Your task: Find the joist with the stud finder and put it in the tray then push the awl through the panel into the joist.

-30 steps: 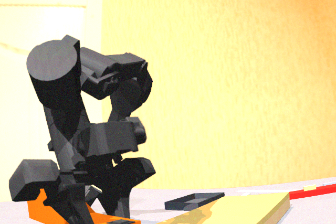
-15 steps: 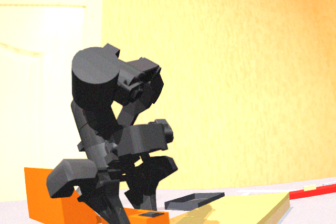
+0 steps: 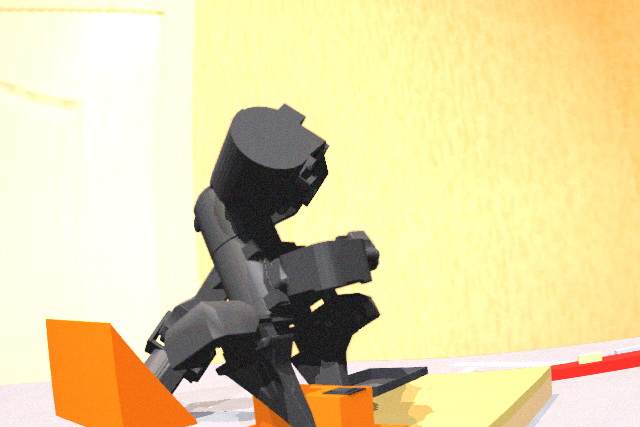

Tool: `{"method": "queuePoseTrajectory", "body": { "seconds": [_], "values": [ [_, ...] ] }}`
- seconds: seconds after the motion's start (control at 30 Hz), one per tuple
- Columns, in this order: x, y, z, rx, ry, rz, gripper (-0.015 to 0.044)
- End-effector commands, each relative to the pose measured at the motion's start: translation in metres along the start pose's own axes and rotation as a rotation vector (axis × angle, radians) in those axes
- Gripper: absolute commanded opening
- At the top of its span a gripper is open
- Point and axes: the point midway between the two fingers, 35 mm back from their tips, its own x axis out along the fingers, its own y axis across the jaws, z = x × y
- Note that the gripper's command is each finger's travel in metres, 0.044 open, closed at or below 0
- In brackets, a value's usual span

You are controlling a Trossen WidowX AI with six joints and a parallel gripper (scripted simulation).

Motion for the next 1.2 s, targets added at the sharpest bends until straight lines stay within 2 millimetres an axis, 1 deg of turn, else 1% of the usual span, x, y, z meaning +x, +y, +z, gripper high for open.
{"method": "queuePoseTrajectory", "body": {
  "seconds": [0.0, 1.0, 1.17],
  "values": [
    [0.001, 0.019, -0.002, 0.006, -0.001, 0.006, 0.0],
    [0.0, 0.139, 0.0, 0.01, 0.001, 0.011, 0.0],
    [0.0, 0.162, 0.0, 0.01, 0.001, 0.012, 0.0]
  ]
}}
